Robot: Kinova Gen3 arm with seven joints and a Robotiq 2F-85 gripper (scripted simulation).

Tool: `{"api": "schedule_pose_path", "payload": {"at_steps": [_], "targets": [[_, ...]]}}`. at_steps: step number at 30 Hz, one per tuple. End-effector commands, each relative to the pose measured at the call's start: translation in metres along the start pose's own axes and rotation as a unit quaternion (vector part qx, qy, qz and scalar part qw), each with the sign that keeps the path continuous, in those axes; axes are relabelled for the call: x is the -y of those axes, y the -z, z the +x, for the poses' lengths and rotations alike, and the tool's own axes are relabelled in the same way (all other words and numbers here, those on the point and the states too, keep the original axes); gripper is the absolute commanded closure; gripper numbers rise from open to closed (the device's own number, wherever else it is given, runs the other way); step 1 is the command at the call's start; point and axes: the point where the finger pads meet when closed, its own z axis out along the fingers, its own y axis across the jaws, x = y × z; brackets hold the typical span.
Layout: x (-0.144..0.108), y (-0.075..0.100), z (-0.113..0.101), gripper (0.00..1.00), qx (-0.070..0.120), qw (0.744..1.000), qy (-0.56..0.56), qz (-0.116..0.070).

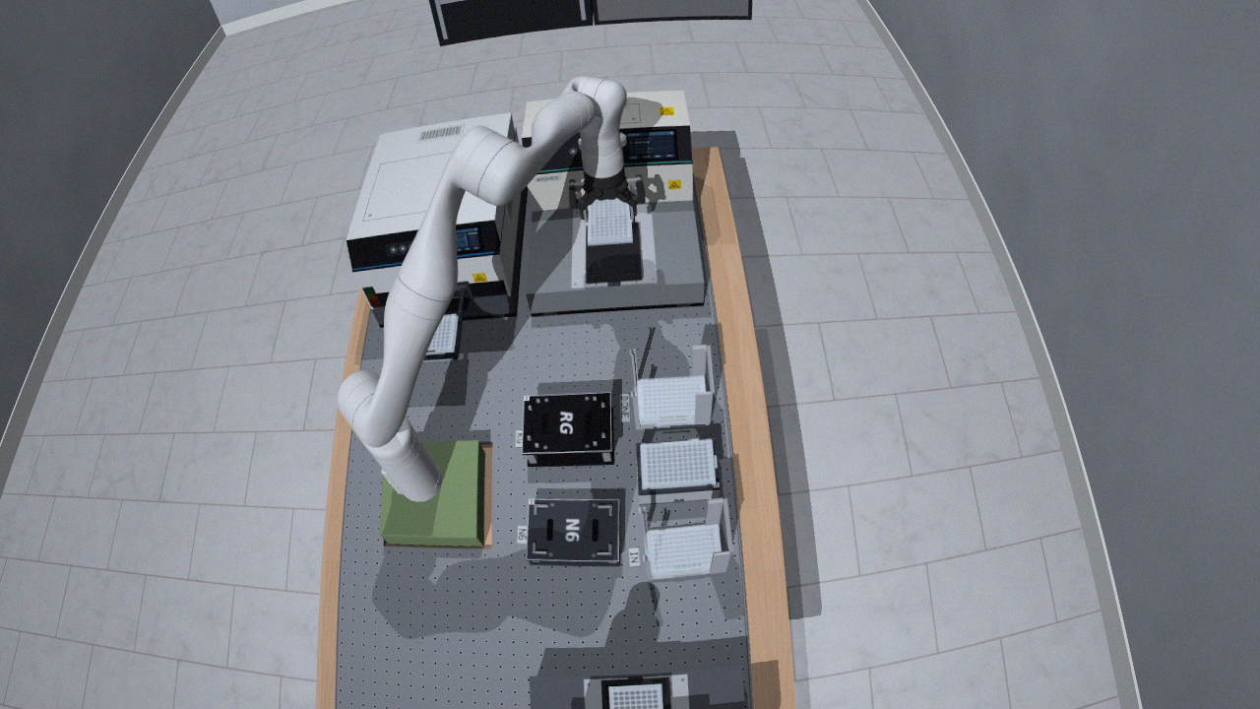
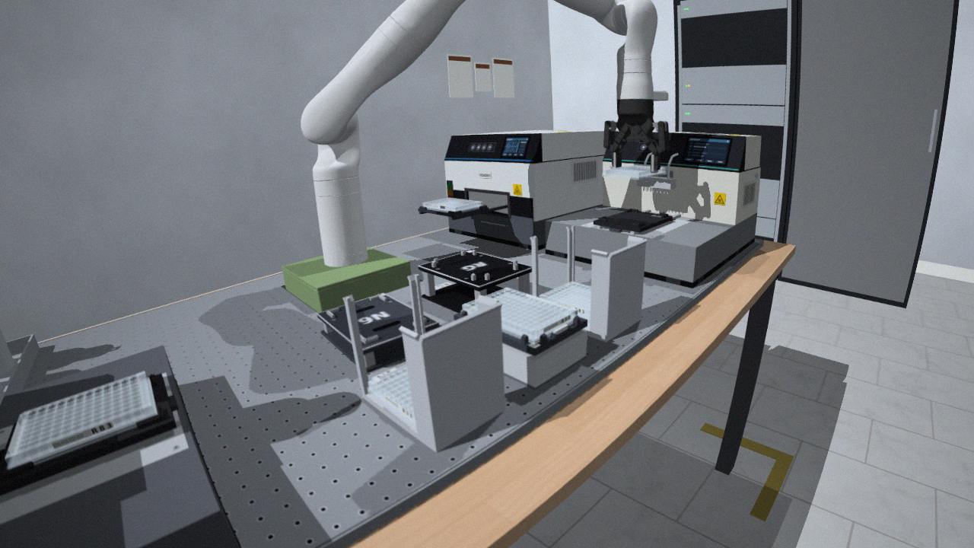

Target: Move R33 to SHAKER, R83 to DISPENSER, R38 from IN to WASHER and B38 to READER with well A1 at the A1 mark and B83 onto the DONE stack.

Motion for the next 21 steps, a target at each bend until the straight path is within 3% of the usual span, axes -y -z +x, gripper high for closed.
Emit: {"api": "schedule_pose_path", "payload": {"at_steps": [1,21], "targets": [[0.0,-0.007,0.0,0.06,0.002,1.0,-0.004,-0.001],[0.0,-0.029,-0.001,0.06,0.002,1.0,-0.004,-0.001]]}}
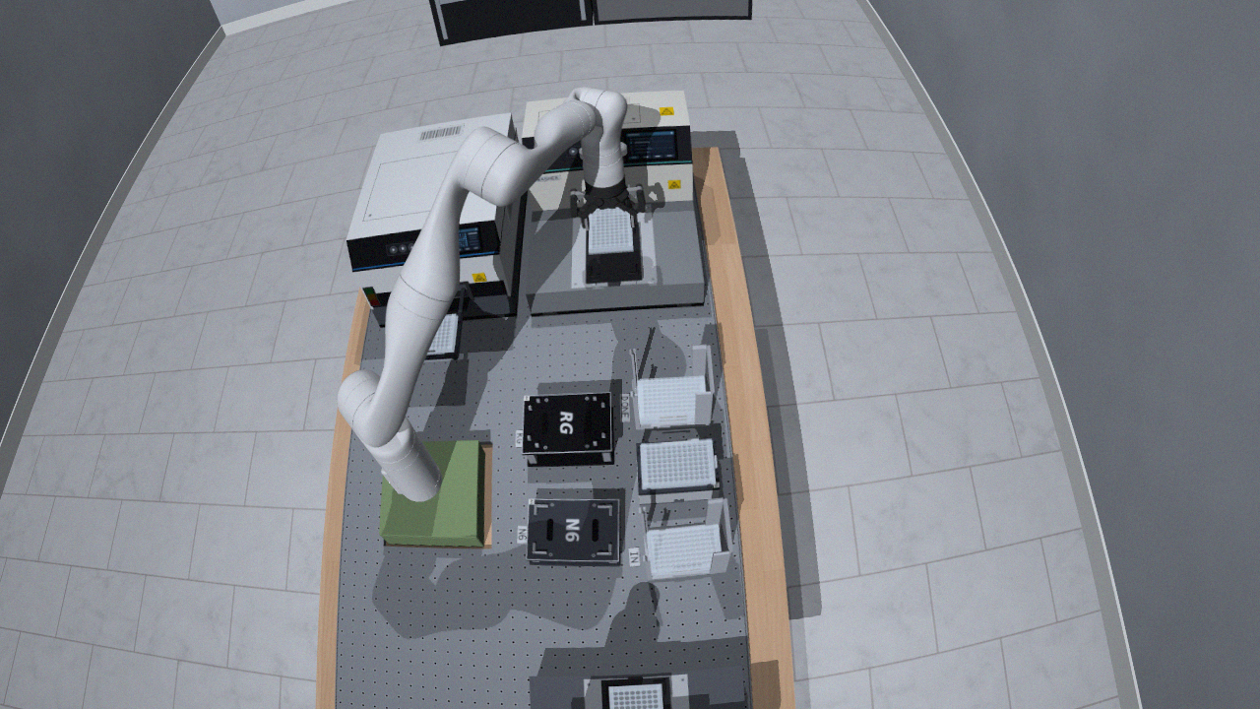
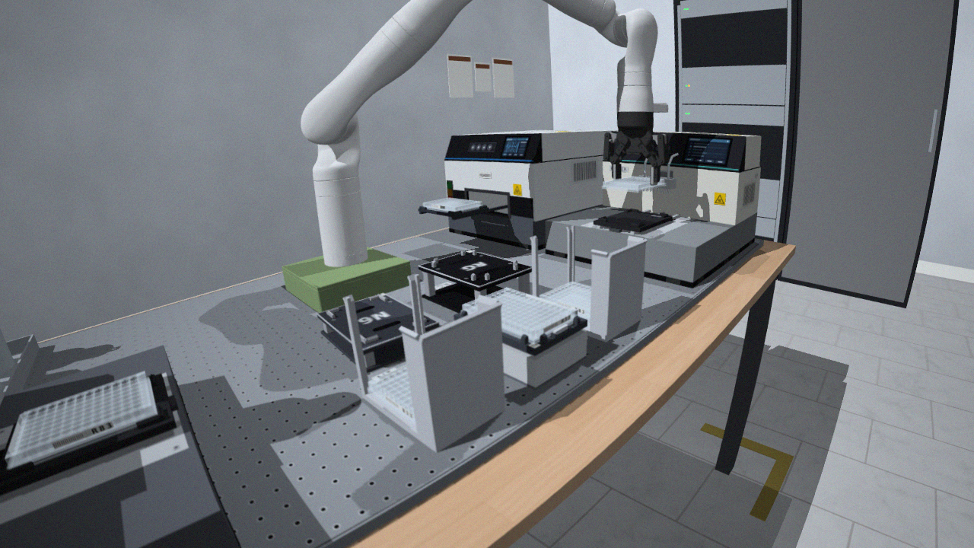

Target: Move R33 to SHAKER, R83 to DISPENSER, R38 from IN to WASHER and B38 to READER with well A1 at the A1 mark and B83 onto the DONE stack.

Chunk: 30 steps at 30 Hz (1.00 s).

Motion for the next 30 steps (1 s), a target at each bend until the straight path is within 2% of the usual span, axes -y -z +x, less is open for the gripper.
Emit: {"api": "schedule_pose_path", "payload": {"at_steps": [1,30], "targets": [[0.0,-0.004,0.0,0.06,0.001,1.0,-0.004,-0.001],[0.001,-0.039,0.0,0.06,0.001,1.0,-0.004,-0.001]]}}
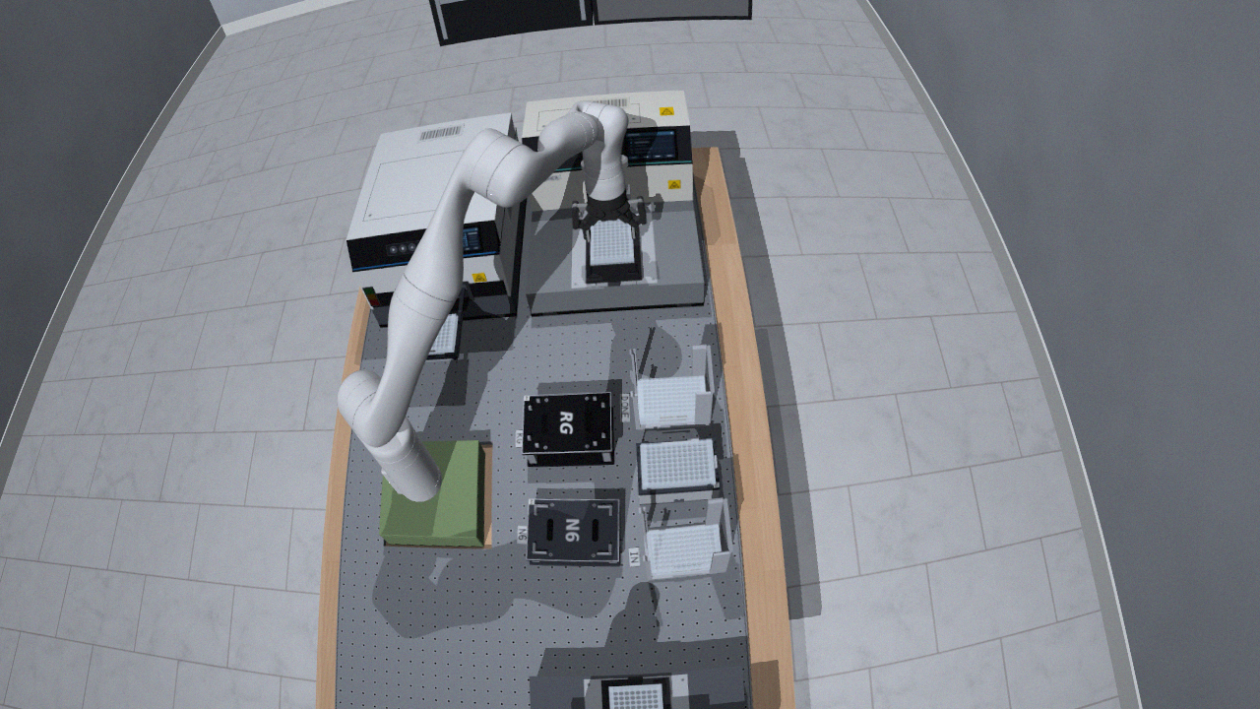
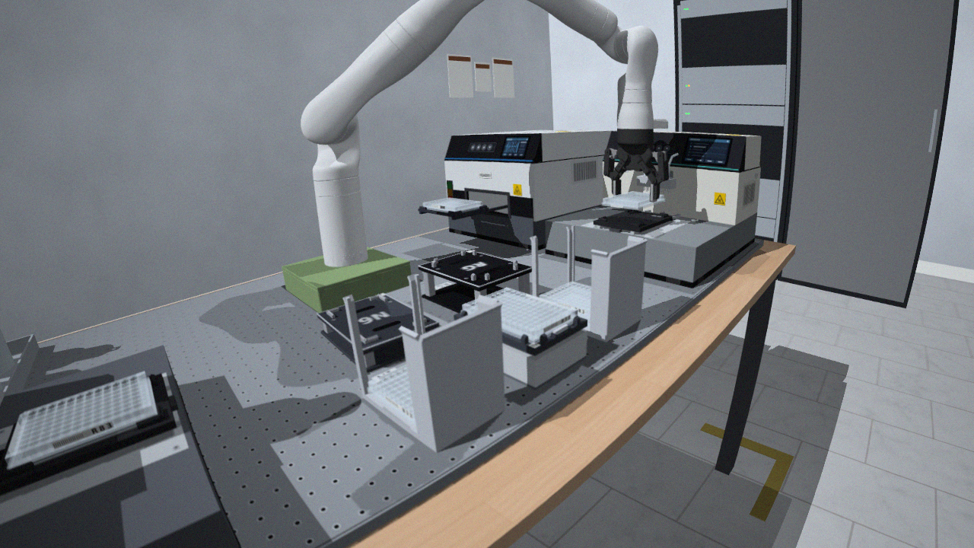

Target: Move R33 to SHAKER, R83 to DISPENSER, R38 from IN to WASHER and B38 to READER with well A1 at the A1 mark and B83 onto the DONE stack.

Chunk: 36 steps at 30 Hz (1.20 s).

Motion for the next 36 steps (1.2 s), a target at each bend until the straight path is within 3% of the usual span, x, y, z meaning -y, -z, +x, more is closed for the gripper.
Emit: {"api": "schedule_pose_path", "payload": {"at_steps": [1,22,36], "targets": [[0.001,-0.005,0.0,0.06,0.001,1.0,-0.004,0.0],[0.0,-0.003,0.001,0.06,0.0,1.0,-0.005,0.0],[0.001,-0.023,0.0,0.06,0.001,1.0,-0.004,-0.001]]}}
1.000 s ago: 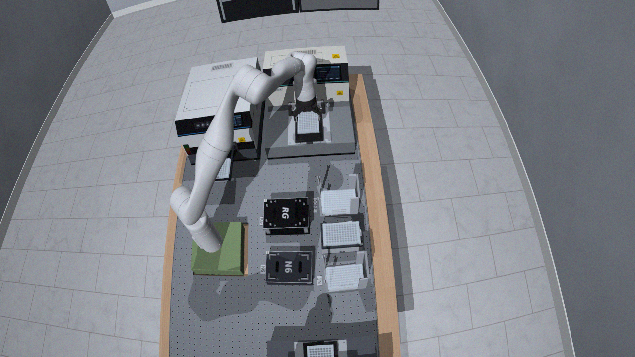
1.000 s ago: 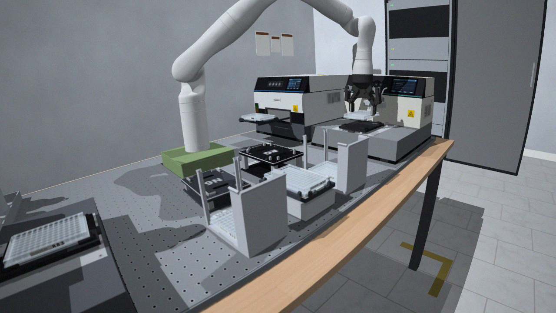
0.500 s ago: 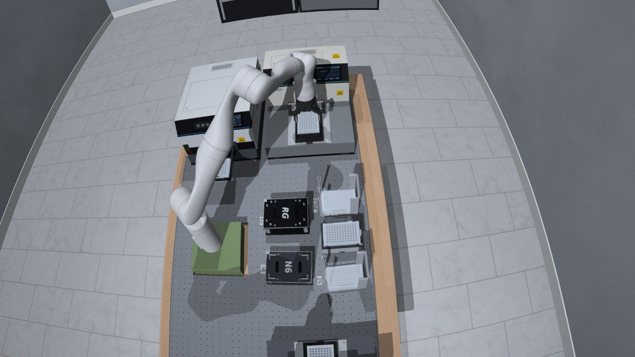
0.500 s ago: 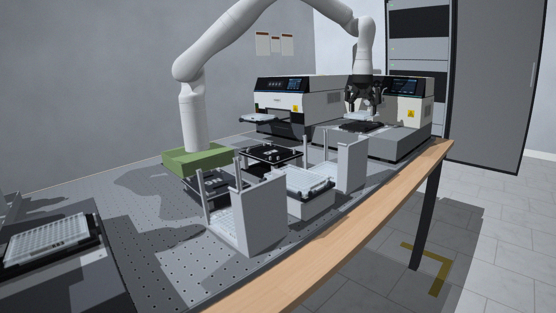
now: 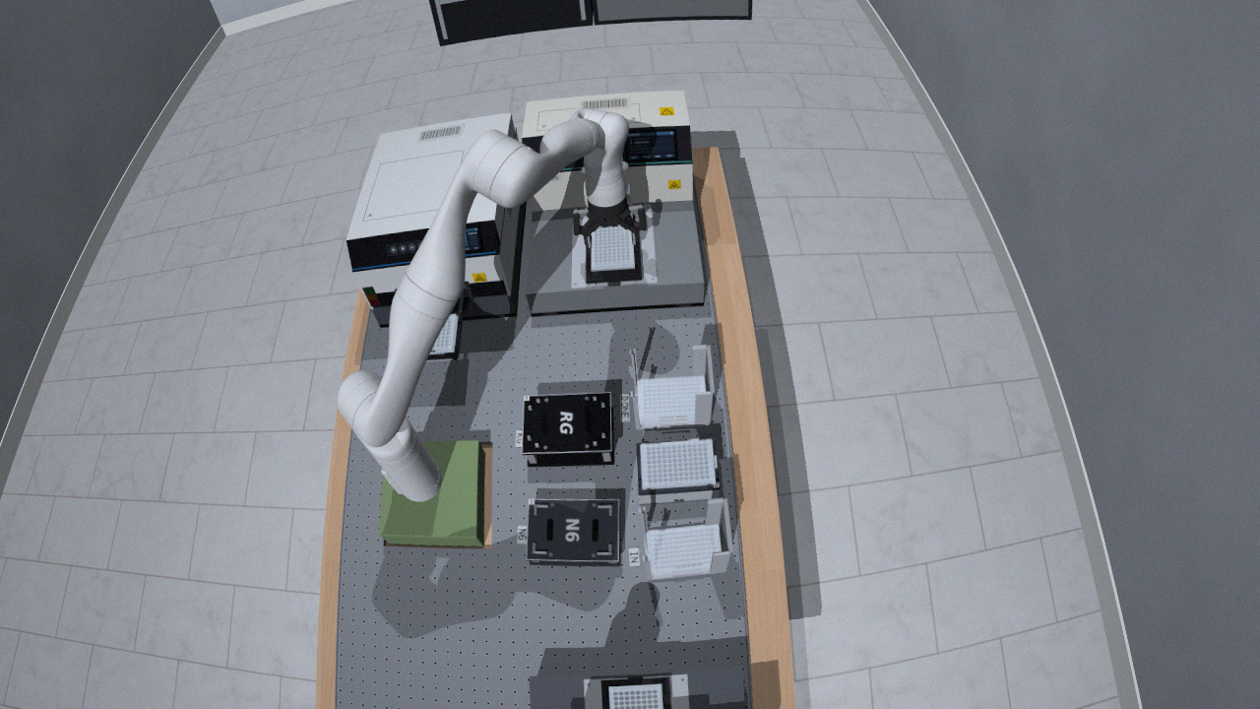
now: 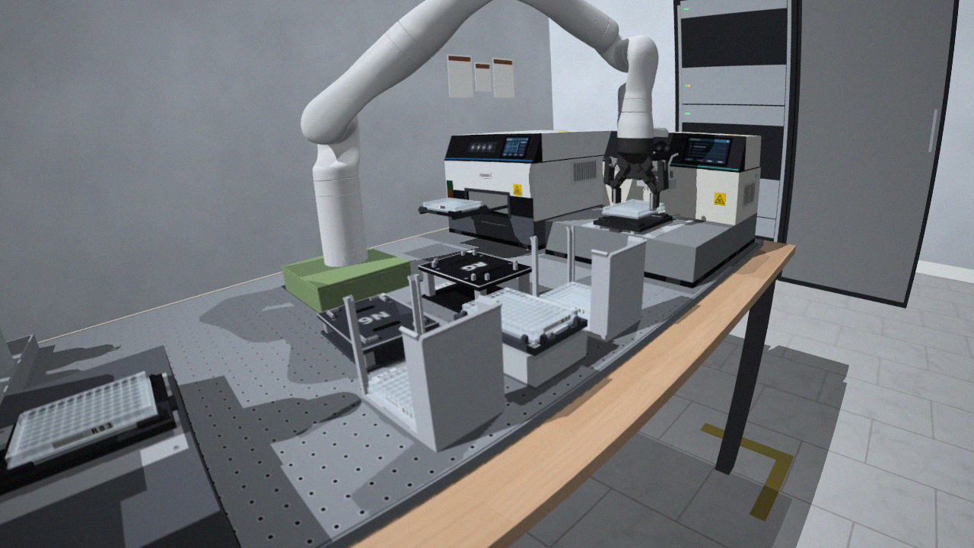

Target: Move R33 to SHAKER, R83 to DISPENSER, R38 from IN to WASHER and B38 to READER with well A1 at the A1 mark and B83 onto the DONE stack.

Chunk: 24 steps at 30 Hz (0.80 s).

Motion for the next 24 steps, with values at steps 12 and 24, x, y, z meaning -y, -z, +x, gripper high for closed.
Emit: {"api": "schedule_pose_path", "payload": {"at_steps": [12,24], "targets": [[0.0016,-0.0035,-0.0007,0.06,0.002,1.0,-0.005,0.001],[0.0016,-0.0033,-0.0008,0.06,0.002,1.0,-0.005,0.001]]}}
